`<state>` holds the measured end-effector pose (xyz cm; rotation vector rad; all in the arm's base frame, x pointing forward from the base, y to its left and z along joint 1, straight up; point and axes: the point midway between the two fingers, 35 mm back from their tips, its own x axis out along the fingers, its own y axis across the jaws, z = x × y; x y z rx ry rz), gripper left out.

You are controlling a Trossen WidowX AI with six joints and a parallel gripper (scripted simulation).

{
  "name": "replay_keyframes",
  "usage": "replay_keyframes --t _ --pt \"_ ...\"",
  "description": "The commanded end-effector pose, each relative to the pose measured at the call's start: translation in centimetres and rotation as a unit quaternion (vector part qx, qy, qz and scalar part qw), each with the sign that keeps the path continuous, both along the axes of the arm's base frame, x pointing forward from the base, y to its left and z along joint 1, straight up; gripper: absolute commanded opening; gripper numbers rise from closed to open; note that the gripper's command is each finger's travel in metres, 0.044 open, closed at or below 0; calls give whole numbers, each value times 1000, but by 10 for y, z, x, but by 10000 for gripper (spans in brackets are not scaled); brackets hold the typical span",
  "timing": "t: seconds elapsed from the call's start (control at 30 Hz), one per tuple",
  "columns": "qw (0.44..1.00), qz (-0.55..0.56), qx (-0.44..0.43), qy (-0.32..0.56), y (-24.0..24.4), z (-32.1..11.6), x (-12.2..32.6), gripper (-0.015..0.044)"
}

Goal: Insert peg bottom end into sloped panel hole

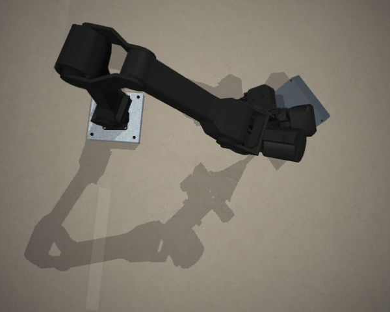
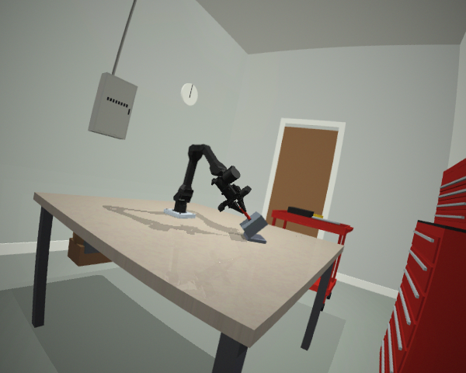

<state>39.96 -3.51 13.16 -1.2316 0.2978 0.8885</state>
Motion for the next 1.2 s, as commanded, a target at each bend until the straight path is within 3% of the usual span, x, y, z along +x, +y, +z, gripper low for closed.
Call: replay_keyframes --t 0.0,1.17 --pt "1000 -2 1 3 0 -3 1 0" --pt "1000 -2 1 3 3 -7 6 0"
